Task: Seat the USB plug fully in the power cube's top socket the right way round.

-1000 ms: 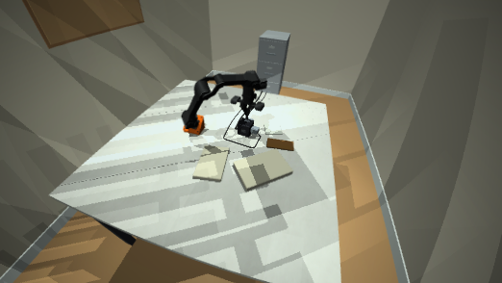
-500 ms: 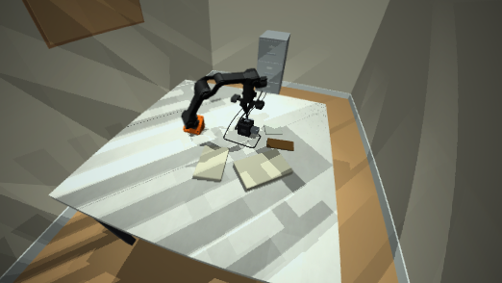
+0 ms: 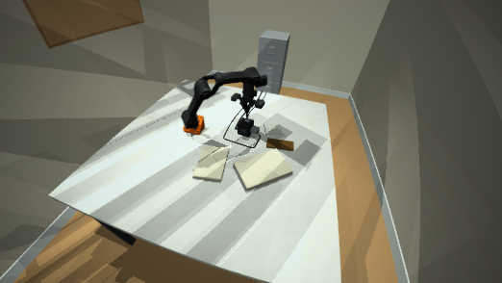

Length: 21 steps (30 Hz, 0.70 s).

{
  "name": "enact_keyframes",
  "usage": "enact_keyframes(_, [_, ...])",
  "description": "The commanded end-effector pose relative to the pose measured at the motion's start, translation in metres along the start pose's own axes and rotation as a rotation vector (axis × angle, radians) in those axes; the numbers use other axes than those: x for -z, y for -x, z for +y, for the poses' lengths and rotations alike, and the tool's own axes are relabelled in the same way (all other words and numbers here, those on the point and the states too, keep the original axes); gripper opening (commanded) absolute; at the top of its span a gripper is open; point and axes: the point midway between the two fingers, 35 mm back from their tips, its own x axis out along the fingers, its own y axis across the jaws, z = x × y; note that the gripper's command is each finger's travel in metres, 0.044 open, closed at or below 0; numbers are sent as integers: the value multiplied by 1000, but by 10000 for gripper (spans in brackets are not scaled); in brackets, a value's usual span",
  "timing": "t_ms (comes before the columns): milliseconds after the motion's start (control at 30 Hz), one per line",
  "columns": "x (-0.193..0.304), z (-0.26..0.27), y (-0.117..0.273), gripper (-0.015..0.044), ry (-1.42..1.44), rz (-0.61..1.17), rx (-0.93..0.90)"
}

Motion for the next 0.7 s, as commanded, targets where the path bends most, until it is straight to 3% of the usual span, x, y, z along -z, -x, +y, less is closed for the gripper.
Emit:
enact_keyframes(0, [0,0,0,0,-53,0,-2])
enact_keyframes(667, [0,0,-1,0,-582,2,-1])
